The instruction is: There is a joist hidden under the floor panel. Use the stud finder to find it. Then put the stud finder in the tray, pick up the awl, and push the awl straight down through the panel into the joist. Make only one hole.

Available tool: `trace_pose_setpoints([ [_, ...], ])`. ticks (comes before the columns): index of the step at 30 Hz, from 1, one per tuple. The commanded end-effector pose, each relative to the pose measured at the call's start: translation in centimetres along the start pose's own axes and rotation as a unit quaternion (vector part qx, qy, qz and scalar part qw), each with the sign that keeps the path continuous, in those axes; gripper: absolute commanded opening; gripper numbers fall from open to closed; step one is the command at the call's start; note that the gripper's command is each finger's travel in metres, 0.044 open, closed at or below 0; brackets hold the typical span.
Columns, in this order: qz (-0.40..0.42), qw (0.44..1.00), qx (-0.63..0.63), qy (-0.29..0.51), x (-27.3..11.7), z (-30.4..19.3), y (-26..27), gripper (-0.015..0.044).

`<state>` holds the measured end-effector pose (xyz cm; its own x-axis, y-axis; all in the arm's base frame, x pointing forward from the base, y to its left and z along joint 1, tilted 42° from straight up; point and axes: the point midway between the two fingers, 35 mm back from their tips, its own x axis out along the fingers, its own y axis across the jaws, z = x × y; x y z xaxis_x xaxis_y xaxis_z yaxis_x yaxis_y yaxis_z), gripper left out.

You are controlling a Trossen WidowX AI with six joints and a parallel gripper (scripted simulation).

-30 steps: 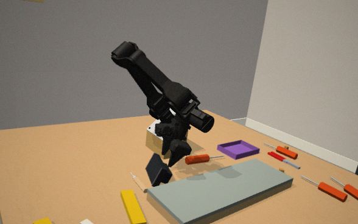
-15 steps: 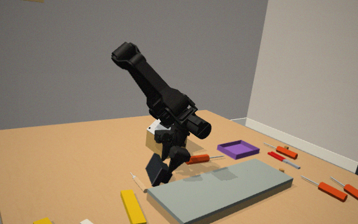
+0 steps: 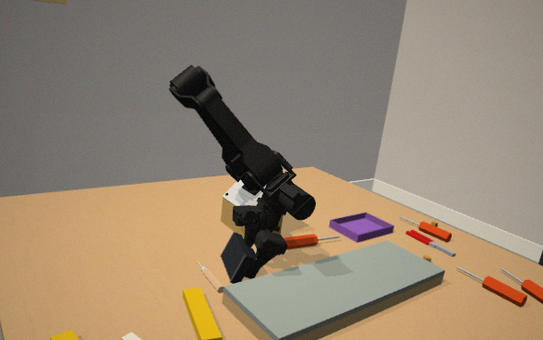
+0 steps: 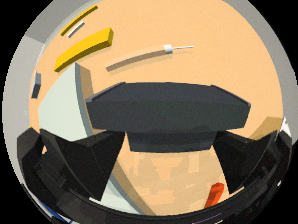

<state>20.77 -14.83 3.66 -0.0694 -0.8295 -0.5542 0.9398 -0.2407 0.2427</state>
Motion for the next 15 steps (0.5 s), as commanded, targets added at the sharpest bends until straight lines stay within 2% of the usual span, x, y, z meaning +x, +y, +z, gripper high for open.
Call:
trace_pose_setpoints([
  [1,-0.002,1.0,-0.007,-0.004,0.28,-0.08,-0.27,0.042],
  [13,-0.002,1.0,-0.007,-0.004,0.28,-0.08,-0.27,0.034],
  [15,-0.002,1.0,-0.007,-0.004,0.23,-0.07,-0.26,0.0288],
])
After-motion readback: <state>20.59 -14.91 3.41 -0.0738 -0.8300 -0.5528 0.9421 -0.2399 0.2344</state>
